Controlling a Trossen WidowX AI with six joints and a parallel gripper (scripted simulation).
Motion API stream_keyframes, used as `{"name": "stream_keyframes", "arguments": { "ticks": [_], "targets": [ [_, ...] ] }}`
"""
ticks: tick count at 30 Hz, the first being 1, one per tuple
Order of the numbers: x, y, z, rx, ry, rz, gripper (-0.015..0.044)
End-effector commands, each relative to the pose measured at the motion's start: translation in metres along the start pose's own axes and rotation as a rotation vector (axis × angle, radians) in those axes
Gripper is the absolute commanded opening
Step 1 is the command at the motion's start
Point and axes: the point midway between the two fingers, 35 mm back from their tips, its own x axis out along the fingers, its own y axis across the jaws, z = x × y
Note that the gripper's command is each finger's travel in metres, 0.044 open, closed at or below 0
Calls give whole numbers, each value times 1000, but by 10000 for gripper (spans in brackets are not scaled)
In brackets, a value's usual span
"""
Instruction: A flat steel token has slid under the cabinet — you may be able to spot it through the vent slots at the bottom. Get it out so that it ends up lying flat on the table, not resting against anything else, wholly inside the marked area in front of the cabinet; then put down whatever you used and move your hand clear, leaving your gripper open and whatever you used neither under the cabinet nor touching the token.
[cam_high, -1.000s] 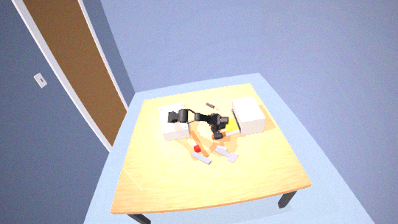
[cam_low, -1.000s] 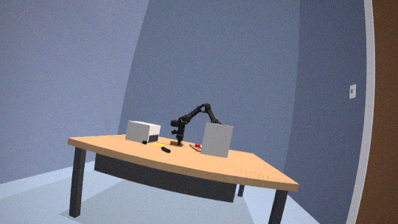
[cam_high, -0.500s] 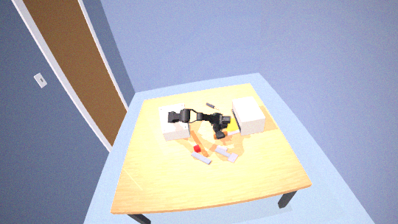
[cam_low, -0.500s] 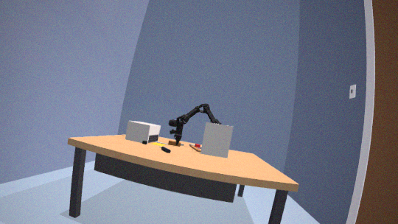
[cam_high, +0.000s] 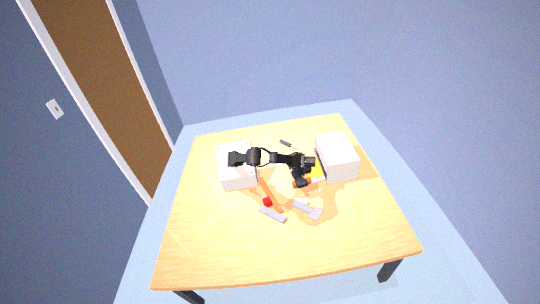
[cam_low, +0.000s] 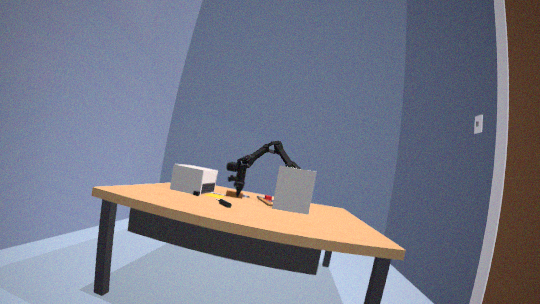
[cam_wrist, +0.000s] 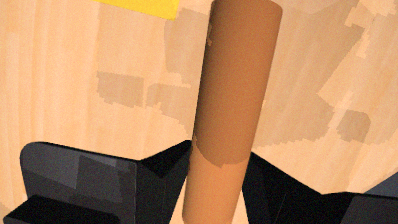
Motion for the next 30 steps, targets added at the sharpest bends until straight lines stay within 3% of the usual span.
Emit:
{"name": "stream_keyframes", "arguments": {
  "ticks": [1,30],
  "targets": [
    [0,-1,6,6,-1,-3,0],
    [0,-1,34,7,-2,-3,0]
  ]
}}
